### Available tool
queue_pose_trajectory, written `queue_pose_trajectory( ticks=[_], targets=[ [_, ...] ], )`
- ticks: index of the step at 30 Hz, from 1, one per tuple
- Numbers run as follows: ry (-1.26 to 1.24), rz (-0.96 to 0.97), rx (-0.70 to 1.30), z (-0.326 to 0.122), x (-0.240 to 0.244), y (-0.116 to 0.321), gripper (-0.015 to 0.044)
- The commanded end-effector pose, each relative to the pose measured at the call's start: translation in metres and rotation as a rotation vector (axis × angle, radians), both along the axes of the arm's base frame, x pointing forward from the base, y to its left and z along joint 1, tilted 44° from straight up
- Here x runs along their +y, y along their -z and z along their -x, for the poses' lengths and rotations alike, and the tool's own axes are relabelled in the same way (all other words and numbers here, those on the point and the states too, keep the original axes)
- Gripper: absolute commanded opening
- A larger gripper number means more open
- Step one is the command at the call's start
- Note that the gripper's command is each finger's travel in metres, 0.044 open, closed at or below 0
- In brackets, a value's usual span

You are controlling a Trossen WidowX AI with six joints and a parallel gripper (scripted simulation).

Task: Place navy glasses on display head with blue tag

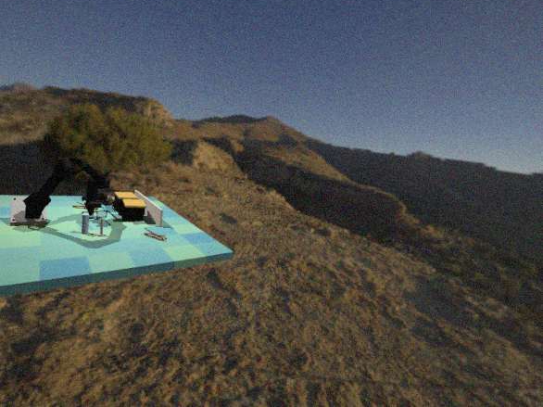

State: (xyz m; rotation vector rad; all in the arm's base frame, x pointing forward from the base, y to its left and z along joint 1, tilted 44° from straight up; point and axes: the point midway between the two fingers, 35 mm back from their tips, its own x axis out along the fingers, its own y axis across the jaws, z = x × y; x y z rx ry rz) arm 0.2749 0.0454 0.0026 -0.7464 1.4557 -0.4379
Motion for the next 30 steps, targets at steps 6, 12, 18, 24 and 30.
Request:
queue_pose_trajectory(
  ticks=[6, 12, 18, 24, 30],
  targets=[
    [-0.003, 0.008, 0.005, 0.0018, -0.0071, 0.0054, 0.0],
    [0.001, 0.001, 0.0, 0.0004, -0.0042, 0.0035, 0.0108],
    [0.001, 0.001, 0.0, 0.0004, -0.0042, 0.0035, 0.0108],
    [0.0, 0.003, 0.001, 0.0004, -0.0048, 0.0007, 0.0108],
    [-0.001, 0.005, 0.003, 0.0006, -0.0058, -0.0043, 0.0108]
  ],
)
